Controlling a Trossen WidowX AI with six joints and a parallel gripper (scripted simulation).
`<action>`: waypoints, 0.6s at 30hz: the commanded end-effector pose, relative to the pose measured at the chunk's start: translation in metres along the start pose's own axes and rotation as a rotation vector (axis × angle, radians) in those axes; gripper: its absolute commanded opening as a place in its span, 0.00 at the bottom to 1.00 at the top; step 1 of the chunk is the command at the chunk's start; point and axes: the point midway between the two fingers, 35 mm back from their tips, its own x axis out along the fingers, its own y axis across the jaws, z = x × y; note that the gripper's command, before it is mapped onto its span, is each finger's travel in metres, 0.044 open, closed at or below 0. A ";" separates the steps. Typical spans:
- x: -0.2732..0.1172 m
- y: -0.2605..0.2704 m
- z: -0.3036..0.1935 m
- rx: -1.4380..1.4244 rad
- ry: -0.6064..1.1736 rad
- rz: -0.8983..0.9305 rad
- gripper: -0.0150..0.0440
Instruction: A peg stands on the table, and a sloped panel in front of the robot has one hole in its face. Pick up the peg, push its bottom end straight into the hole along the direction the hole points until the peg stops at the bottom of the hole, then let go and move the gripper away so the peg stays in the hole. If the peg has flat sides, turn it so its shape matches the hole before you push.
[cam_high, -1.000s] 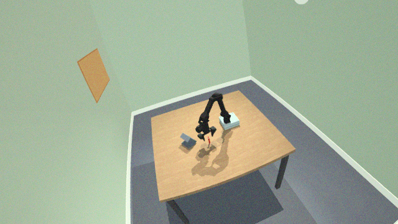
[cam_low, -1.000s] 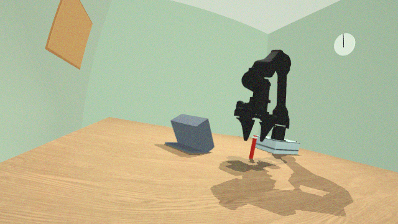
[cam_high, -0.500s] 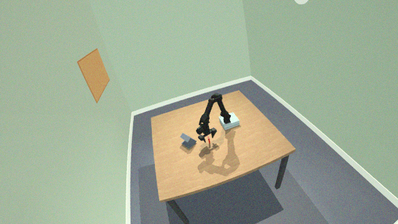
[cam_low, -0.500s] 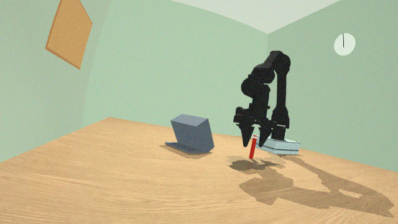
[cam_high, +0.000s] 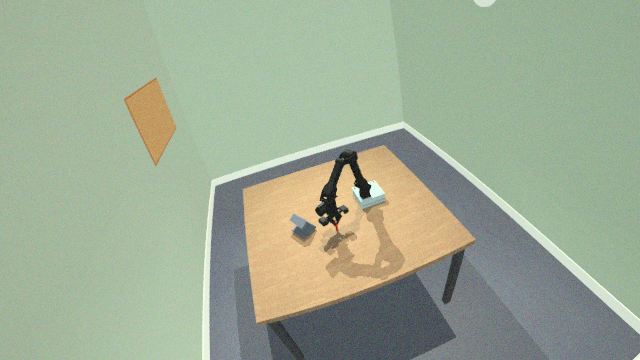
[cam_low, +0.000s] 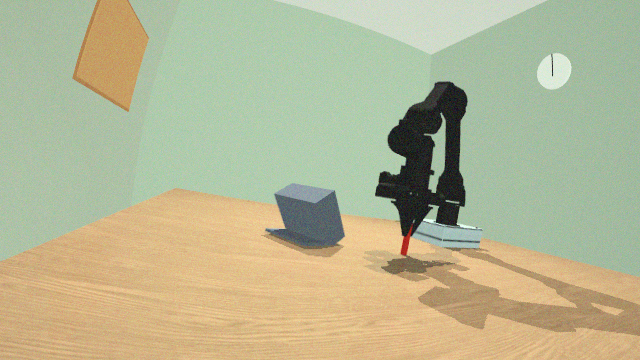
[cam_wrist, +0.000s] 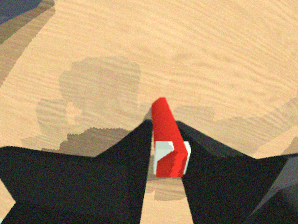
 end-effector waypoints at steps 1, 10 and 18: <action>-0.001 0.000 0.000 0.000 0.000 0.002 0.30; -0.001 0.000 0.000 0.000 0.000 0.002 0.25; -0.025 0.002 -0.001 -0.001 -0.001 0.001 0.25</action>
